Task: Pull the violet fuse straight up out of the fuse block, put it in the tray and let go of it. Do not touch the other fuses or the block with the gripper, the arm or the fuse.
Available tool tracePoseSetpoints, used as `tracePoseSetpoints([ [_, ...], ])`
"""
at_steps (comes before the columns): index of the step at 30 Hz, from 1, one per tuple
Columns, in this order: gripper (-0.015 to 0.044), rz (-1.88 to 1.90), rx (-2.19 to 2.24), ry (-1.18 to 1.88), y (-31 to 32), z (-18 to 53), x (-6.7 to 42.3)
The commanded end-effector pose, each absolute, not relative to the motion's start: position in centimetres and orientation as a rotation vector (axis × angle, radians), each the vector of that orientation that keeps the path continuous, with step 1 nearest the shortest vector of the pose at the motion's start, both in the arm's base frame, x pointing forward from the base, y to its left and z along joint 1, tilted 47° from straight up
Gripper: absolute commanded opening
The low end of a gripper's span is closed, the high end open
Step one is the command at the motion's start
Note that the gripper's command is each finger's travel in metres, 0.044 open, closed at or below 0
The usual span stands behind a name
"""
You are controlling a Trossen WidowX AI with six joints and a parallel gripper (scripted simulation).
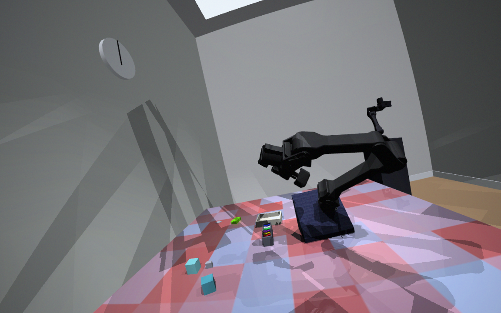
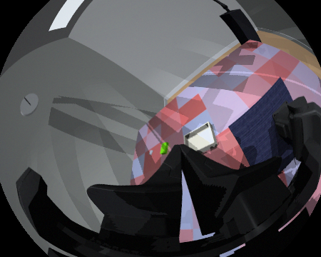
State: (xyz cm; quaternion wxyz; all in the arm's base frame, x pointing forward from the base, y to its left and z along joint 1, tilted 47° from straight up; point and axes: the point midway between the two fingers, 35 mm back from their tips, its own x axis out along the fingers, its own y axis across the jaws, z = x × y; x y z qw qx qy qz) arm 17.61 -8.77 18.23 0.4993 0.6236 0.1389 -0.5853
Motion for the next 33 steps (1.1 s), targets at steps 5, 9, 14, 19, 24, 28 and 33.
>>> tracePoseSetpoints([
  [5,0.0074,-1.352,1.390,0.582,-8.0,16.5,19.2],
  [9,0.0074,-1.149,1.195,0.991,-6.5,13.3,21.7],
  [14,0.0074,-0.753,0.979,1.380,-4.5,9.7,24.1],
  [19,0.0074,-0.366,0.841,1.570,-2.8,7.1,25.7],
  [24,0.0074,-0.079,0.762,1.630,-1.7,5.3,26.7],
  [28,0.0074,0.151,0.709,1.635,-0.9,3.8,27.3],
  [33,0.0074,0.427,0.652,1.587,-0.1,2.0,28.0],
])
